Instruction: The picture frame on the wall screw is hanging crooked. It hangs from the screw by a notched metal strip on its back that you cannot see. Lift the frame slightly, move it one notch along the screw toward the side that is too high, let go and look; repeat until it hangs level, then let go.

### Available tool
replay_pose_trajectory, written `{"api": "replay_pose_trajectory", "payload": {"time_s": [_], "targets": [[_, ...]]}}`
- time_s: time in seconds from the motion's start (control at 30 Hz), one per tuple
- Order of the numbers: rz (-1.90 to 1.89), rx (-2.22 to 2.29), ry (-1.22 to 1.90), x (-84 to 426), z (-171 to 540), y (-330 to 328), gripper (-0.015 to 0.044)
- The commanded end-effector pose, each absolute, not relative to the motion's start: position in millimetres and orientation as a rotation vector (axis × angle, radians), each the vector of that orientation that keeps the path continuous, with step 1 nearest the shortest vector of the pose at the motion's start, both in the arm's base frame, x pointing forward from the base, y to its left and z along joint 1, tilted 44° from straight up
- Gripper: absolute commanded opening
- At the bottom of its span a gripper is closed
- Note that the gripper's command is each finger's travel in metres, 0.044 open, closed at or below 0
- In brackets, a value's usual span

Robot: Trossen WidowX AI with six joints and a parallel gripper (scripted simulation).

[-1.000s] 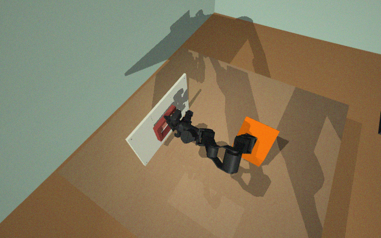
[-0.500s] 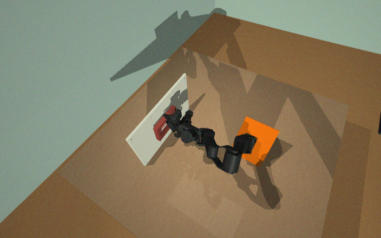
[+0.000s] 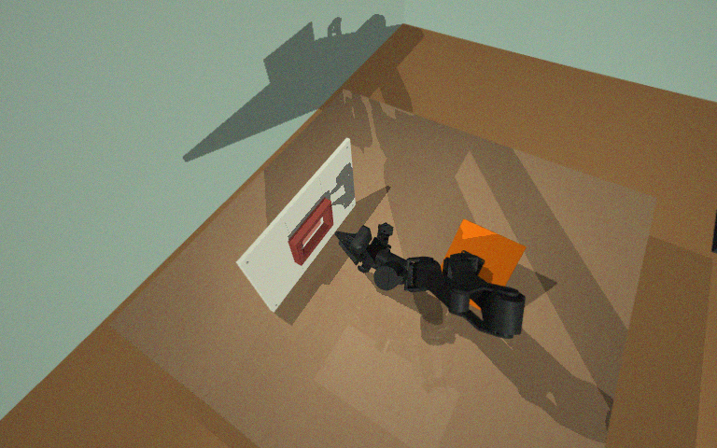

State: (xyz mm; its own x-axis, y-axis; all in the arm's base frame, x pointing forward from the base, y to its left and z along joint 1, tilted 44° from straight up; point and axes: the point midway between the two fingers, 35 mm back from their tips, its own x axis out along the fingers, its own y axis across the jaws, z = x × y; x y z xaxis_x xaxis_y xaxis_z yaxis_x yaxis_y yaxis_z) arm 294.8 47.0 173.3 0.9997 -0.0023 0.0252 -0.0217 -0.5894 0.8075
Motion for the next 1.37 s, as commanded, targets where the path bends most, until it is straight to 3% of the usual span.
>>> {"api": "replay_pose_trajectory", "payload": {"time_s": [0.0, 0.73, 1.33], "targets": [[0.026, 2.201, -0.017, 294.3, 173.8, 46.9, 0.0260], [0.020, 2.187, -0.017, 208.7, 206.3, 25.2, 0.0260], [0.020, 2.186, -0.017, 205.8, 205.8, 24.1, 0.0260]]}}
